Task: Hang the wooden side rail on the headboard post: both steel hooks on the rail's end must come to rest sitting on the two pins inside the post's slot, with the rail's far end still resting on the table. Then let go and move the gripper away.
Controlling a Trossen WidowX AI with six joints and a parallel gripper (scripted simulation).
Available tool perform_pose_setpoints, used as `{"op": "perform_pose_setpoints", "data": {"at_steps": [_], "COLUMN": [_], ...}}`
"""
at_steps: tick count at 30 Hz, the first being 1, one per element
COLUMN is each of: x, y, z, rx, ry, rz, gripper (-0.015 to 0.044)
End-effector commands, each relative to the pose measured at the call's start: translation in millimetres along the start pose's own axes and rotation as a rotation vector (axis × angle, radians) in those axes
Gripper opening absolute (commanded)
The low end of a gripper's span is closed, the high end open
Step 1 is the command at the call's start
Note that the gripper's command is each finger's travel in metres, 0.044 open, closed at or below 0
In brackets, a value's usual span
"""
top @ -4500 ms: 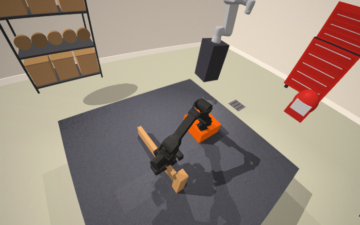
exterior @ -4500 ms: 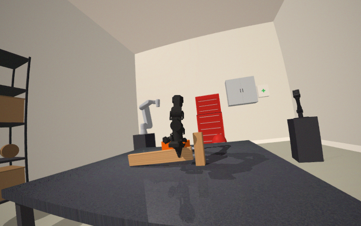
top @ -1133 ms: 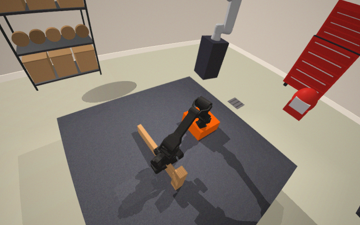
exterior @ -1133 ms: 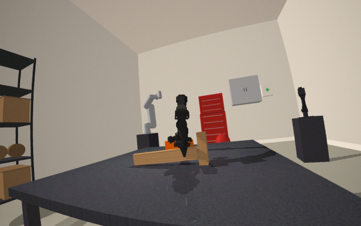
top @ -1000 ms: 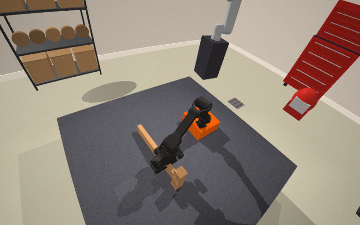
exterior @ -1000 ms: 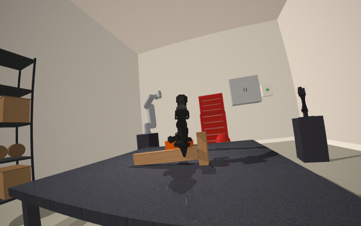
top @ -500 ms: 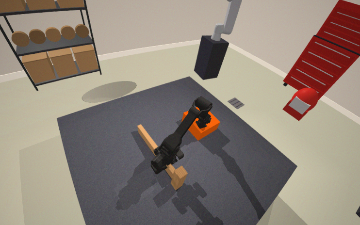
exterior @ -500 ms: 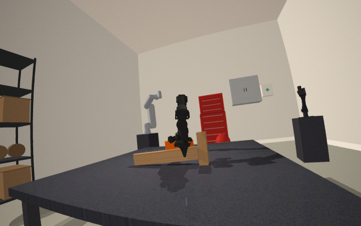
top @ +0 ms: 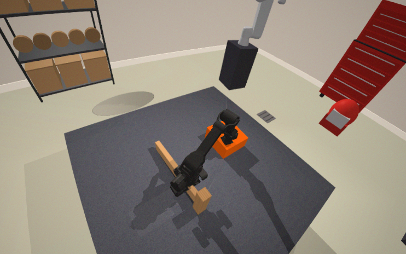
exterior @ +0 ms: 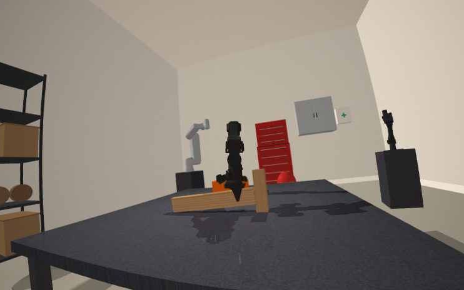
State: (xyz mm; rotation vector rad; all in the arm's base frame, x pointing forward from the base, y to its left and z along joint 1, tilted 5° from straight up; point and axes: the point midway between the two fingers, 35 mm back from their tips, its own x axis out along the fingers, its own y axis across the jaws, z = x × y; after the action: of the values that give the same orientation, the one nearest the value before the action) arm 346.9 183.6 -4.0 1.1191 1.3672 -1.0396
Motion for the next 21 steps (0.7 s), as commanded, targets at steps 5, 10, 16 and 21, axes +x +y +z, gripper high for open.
{"op": "perform_pose_setpoints", "data": {"at_steps": [5,10,16,21], "x": [-4.4,-3.7,-2.7,-1.9], "y": [4.5,4.5,4.5,4.5], "z": [-2.3,-2.3,-2.3,-2.3], "rx": [0.002,0.002,0.002,0.002], "ry": [0.002,0.002,0.002,0.002], "rz": [0.013,0.013,0.013,0.013], "gripper": [0.0000,0.0000,0.0000,0.0000]}}
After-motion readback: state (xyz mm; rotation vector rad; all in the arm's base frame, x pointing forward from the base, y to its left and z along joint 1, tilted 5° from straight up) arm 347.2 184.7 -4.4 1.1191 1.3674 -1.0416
